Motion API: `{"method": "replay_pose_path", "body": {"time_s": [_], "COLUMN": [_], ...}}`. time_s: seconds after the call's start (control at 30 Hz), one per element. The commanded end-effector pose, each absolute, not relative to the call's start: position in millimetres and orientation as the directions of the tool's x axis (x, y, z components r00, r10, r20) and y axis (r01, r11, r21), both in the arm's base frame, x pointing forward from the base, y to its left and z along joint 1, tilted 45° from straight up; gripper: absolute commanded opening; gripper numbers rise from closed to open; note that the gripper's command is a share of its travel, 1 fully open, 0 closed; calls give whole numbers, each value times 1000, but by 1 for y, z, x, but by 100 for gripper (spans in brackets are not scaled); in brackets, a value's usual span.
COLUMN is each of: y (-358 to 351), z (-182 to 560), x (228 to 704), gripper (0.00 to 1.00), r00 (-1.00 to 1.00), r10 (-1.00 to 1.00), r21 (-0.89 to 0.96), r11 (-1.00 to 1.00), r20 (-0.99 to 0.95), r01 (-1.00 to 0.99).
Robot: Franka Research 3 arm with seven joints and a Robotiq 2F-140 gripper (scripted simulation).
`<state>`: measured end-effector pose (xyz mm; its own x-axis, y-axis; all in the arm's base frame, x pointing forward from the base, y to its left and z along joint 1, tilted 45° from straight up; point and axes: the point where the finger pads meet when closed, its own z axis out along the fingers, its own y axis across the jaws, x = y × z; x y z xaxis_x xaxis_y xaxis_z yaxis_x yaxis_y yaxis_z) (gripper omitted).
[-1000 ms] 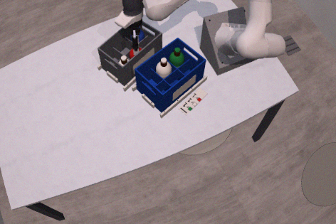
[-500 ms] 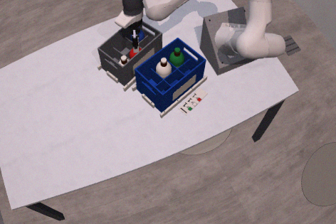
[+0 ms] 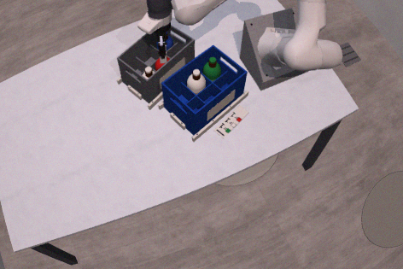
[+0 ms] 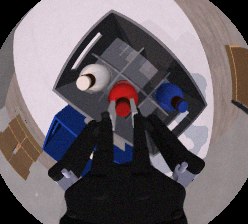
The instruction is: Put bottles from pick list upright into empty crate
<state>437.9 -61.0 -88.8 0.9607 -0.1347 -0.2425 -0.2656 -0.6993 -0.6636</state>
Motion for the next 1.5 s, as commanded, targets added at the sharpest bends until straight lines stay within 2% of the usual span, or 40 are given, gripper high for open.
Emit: {"method": "replay_pose_path", "body": {"time_s": [0.0,1.47], "y": [-61,-94], "z": [-88,-55], "x": [438,442], "gripper": [0,0], "r00": [959,959], "r10": [-139,-139], "r21": [-662,-662], "r11": [-699,-699], "r20": [-246,-246], "r01": [-271,-271]}}
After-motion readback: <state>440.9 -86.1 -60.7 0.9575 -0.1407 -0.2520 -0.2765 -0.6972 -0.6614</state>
